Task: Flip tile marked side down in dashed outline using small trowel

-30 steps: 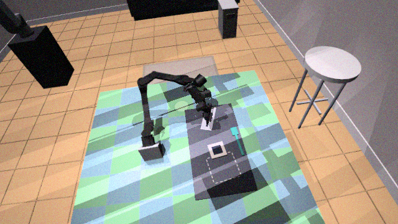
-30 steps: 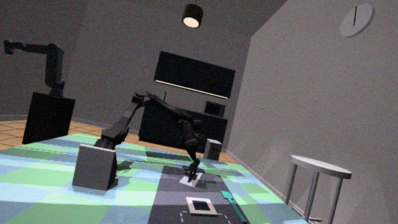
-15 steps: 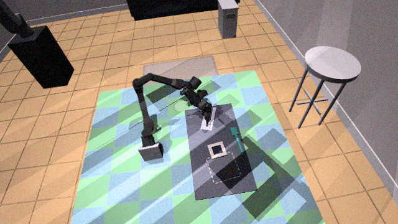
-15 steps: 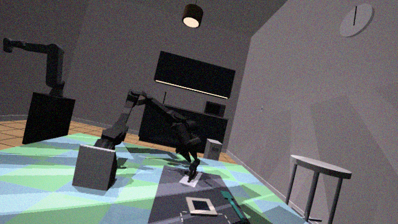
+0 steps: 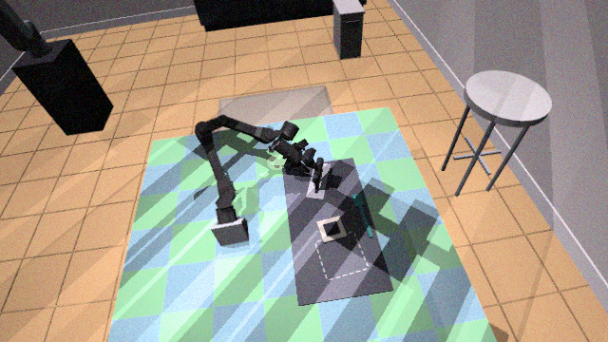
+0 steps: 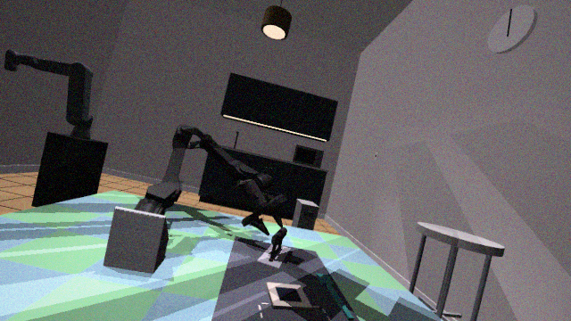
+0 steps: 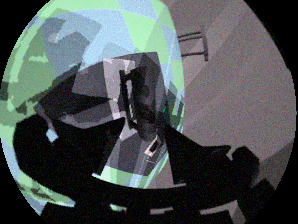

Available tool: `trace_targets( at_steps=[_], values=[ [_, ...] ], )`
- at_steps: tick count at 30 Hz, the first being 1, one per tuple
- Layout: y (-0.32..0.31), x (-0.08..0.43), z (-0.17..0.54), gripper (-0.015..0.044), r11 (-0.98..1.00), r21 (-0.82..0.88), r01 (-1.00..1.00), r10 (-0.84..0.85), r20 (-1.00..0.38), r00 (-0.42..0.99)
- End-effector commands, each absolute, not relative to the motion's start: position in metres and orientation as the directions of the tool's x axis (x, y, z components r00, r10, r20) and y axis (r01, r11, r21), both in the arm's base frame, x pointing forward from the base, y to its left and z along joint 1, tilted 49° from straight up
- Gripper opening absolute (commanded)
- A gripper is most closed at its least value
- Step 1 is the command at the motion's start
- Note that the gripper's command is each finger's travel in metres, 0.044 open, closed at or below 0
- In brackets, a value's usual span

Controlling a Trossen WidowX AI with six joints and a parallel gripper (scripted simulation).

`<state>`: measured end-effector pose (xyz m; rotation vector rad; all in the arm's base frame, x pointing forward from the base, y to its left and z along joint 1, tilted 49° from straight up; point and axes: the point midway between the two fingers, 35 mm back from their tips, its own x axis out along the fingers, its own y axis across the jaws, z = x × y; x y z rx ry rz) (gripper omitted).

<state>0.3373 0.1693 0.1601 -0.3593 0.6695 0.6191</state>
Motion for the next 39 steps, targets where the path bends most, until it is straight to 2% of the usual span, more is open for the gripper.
trace_targets(
  at_steps=[1,6,39],
  values=[
    [0.169,0.333,0.158,0.03,0.706,-0.236,-0.668,0.398,-0.647,0.65],
    [0.168,0.329,0.156,0.03,0.655,-0.328,-0.681,0.389,-0.626,0.676],
    [0.185,0.36,0.132,0.03,0.654,-0.329,-0.682,0.39,-0.626,0.676]
  ],
)
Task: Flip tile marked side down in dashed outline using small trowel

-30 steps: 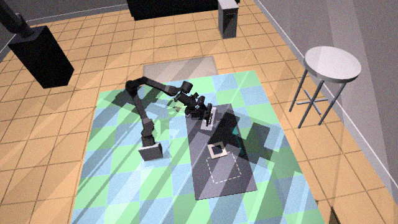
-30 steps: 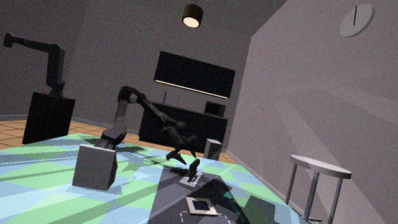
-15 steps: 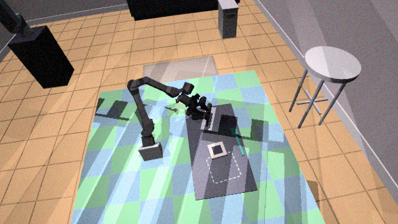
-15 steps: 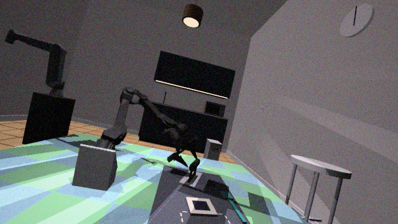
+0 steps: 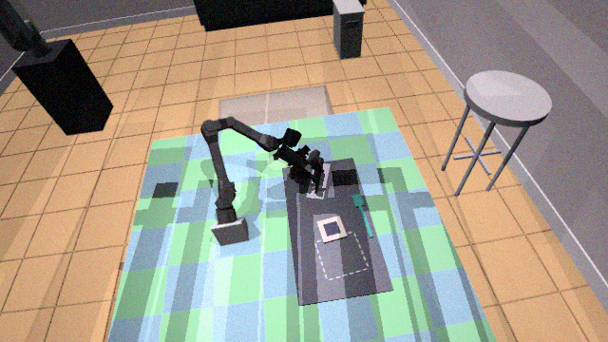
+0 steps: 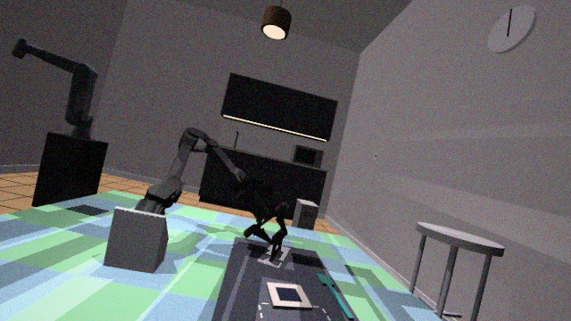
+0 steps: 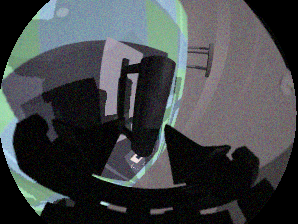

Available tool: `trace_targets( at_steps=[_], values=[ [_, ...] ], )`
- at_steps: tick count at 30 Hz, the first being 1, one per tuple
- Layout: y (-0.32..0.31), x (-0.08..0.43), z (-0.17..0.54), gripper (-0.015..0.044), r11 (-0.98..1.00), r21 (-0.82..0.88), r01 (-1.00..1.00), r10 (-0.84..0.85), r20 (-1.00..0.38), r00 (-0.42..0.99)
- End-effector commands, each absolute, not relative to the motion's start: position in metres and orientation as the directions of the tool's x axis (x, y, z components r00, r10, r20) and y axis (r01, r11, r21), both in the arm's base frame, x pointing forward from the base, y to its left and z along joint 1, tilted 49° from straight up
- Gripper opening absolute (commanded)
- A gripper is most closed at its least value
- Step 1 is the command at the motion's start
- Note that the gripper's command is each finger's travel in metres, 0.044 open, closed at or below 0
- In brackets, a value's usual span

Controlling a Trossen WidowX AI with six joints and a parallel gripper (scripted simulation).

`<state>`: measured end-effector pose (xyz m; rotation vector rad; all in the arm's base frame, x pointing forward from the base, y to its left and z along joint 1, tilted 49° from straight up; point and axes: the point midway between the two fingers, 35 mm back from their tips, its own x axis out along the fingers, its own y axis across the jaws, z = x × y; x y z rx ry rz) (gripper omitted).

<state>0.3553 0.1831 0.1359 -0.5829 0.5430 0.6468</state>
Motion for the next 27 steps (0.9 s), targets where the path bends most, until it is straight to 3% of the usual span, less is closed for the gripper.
trace_targets(
  at_steps=[1,12,18,27],
  values=[
    [0.186,0.361,0.131,0.03,0.654,-0.329,-0.681,0.39,-0.626,0.676],
    [0.191,0.371,0.121,0.03,0.655,-0.328,-0.68,0.389,-0.625,0.677],
    [0.191,0.371,0.121,0.0143,0.655,-0.328,-0.68,0.389,-0.625,0.677],
    [0.191,0.371,0.121,0.0082,0.655,-0.328,-0.68,0.389,-0.625,0.677]
  ],
)
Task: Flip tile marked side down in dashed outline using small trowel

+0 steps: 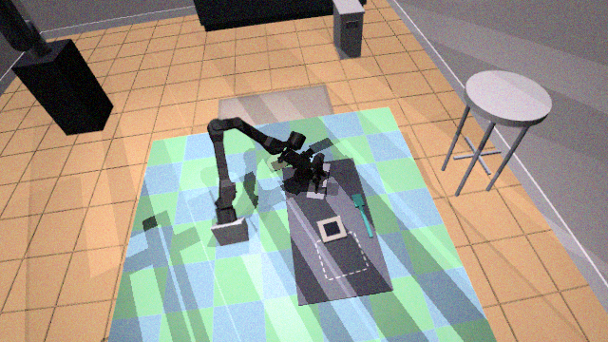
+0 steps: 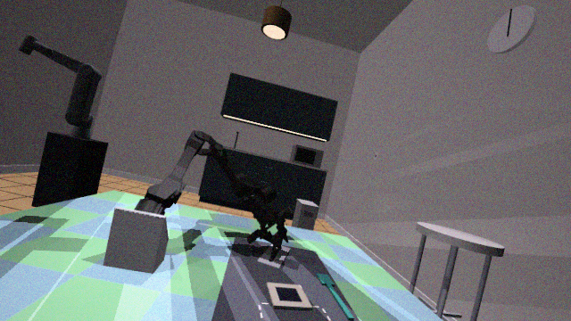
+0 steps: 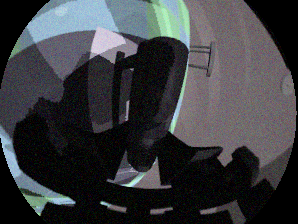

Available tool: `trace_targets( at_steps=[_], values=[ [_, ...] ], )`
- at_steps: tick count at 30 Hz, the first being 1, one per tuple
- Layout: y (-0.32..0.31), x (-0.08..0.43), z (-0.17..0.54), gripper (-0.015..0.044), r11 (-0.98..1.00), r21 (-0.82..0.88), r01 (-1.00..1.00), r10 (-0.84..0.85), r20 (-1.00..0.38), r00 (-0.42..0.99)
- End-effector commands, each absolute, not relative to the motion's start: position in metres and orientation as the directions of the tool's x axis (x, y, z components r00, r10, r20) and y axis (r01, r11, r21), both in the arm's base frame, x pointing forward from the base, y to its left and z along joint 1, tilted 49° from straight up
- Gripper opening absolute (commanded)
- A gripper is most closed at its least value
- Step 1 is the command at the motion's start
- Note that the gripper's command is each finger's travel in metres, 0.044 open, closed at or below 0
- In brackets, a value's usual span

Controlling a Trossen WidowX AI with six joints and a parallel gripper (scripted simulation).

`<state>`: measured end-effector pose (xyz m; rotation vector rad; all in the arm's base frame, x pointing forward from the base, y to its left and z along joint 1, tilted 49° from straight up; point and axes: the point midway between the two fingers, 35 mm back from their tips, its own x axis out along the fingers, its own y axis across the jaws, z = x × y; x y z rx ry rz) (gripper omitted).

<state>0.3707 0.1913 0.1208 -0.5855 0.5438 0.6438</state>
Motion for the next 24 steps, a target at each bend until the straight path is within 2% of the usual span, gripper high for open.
trace_targets(
  at_steps=[1,12,24],
  values=[
    [0.191,0.371,0.121,0.0076,0.655,-0.328,-0.68,0.389,-0.625,0.677],
    [0.191,0.371,0.121,0.0003,0.655,-0.328,-0.68,0.389,-0.625,0.677],
    [0.146,0.376,0.16,0.0,0.653,-0.329,-0.682,0.389,-0.627,0.675]
  ],
)
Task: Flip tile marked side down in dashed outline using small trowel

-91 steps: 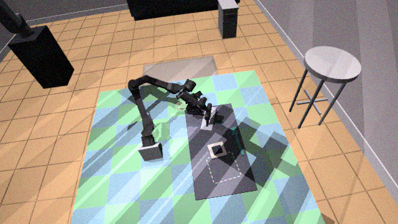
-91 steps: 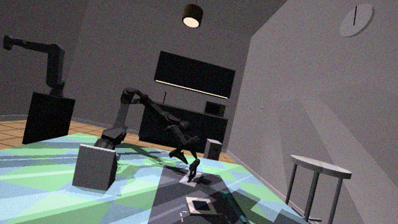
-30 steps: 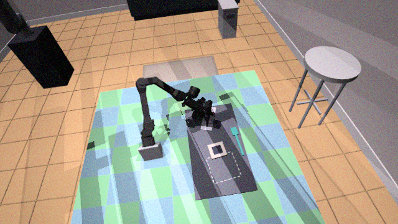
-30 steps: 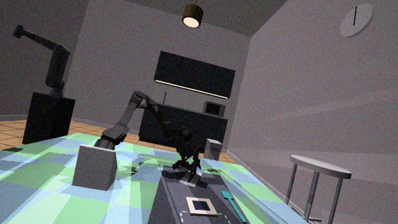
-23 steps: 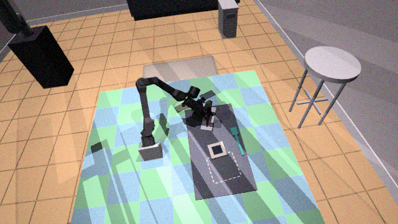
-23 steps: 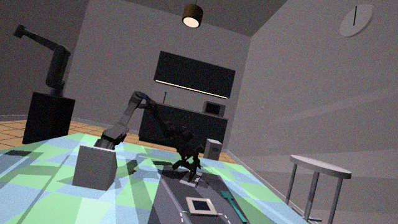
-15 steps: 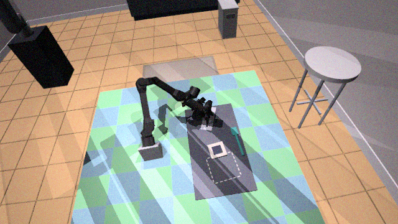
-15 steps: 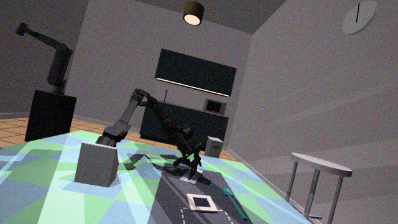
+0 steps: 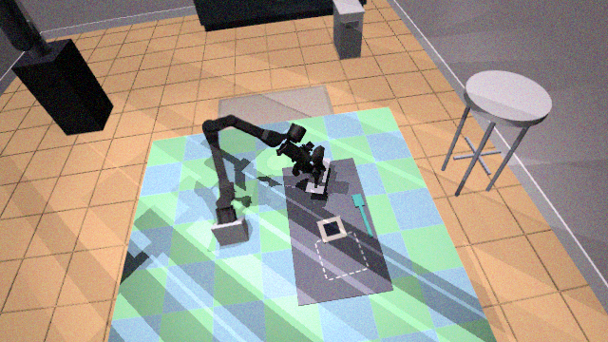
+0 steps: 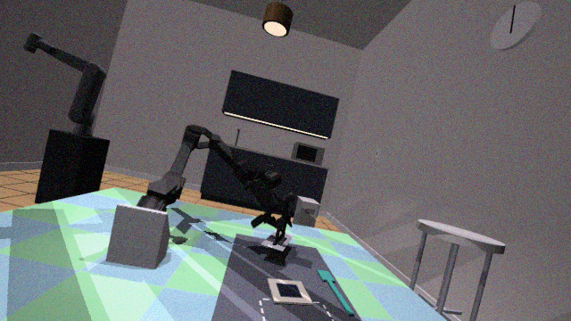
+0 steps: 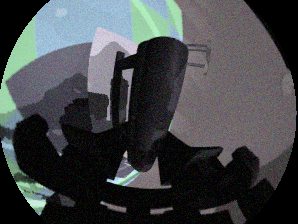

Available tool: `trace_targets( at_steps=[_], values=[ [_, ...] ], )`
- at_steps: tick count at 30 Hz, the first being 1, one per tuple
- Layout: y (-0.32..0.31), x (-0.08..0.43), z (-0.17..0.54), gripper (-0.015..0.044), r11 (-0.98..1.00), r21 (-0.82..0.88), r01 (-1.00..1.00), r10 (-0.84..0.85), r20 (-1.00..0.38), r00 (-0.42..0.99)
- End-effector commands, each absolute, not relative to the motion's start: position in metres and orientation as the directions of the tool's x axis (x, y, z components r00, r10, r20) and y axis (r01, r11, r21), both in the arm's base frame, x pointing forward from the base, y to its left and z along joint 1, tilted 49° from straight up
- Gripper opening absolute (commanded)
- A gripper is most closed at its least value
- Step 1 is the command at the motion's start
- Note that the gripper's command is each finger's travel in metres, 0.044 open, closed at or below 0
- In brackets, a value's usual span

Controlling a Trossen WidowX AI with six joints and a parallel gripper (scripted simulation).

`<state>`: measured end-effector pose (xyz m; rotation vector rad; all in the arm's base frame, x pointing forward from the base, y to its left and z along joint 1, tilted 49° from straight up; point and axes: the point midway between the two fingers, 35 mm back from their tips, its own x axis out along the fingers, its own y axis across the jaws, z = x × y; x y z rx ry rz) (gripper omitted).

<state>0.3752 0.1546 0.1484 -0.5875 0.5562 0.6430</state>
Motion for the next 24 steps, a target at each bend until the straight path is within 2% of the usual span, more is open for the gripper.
trace_targets(
  at_steps=[1,14,24],
  values=[
    [0.146,0.376,0.16,0.0,0.653,-0.329,-0.682,0.389,-0.627,0.675],
    [0.122,0.395,0.111,0.0,0.593,-0.363,-0.719,0.527,-0.5,0.687],
    [0.093,0.385,0.079,0.0,0.529,-0.448,-0.72,0.627,-0.366,0.688]
  ],
)
